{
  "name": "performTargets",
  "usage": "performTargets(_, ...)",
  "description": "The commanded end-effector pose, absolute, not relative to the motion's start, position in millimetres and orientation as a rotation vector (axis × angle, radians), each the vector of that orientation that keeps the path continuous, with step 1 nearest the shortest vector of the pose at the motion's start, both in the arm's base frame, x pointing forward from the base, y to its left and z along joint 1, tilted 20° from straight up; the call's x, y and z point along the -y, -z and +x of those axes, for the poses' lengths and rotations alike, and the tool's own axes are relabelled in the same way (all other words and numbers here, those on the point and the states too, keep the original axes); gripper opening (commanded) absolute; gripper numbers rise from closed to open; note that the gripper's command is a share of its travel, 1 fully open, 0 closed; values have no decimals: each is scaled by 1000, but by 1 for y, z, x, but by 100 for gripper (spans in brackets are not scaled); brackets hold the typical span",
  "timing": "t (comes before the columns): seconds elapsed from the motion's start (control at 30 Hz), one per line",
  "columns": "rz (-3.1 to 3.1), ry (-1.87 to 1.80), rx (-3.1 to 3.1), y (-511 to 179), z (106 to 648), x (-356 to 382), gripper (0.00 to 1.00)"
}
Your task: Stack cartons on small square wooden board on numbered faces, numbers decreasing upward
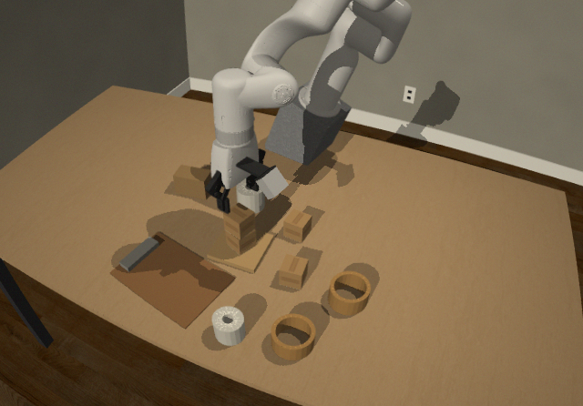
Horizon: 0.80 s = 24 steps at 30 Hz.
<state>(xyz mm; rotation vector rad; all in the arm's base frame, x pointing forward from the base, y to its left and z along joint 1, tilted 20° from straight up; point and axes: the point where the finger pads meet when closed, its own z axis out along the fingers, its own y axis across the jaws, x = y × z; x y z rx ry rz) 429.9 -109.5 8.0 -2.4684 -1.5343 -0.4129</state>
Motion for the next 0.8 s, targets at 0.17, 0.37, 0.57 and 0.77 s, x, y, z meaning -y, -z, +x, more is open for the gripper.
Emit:
performTargets(0.17,-2471,416,1536,-9,431,110,100)
performTargets(0.37,-2471,416,1536,-9,431,110,100)
performTargets(0.57,-2468,417,1541,-10,432,109,100)
performTargets(0.77,-2224,465,1939,-50,471,33,100)
